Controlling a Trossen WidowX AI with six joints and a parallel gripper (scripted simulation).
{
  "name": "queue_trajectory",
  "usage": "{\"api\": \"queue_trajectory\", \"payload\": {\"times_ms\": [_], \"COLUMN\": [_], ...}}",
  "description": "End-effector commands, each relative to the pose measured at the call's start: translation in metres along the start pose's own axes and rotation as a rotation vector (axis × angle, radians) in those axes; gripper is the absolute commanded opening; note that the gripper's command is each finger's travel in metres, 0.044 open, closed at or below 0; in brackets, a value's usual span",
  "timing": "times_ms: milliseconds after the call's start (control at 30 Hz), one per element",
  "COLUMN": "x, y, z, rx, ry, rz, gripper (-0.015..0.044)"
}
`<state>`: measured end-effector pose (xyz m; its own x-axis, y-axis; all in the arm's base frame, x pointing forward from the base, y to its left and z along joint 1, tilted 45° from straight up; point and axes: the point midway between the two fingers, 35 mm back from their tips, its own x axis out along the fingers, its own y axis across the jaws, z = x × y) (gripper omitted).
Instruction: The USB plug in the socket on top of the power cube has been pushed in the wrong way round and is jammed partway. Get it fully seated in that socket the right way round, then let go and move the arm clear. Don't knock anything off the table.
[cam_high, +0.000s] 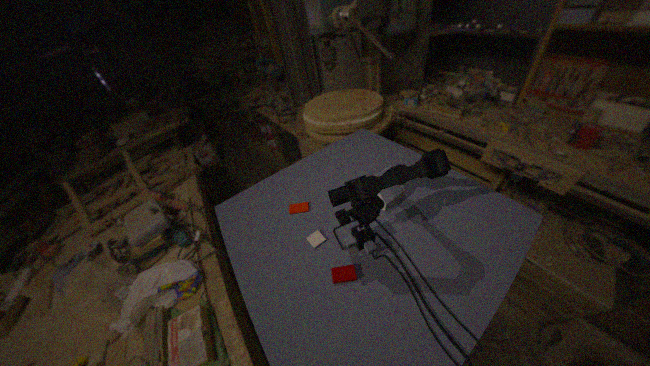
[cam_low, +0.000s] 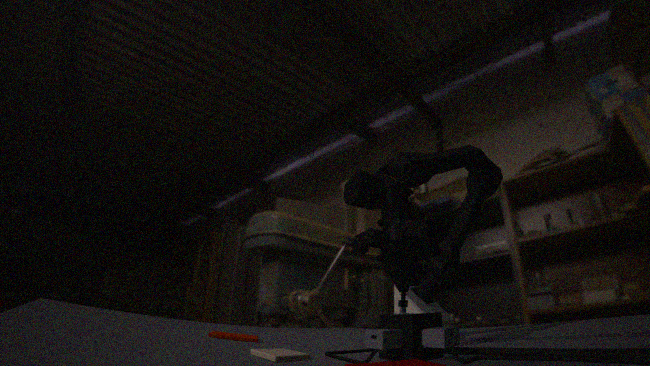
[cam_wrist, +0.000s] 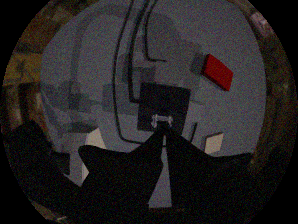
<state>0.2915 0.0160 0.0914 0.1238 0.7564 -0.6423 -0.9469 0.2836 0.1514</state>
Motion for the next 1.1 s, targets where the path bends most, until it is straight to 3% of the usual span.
{"api": "queue_trajectory", "payload": {"times_ms": [0, 1067], "x": [0.0012, 0.0051], "y": [0.0004, 0.0004], "z": [-0.0002, -0.0005], "rx": [0.006, 0.006], "ry": [-0.003, -0.003], "rz": [0.001, 0.001], "gripper": [0.0000, 0.0000]}}
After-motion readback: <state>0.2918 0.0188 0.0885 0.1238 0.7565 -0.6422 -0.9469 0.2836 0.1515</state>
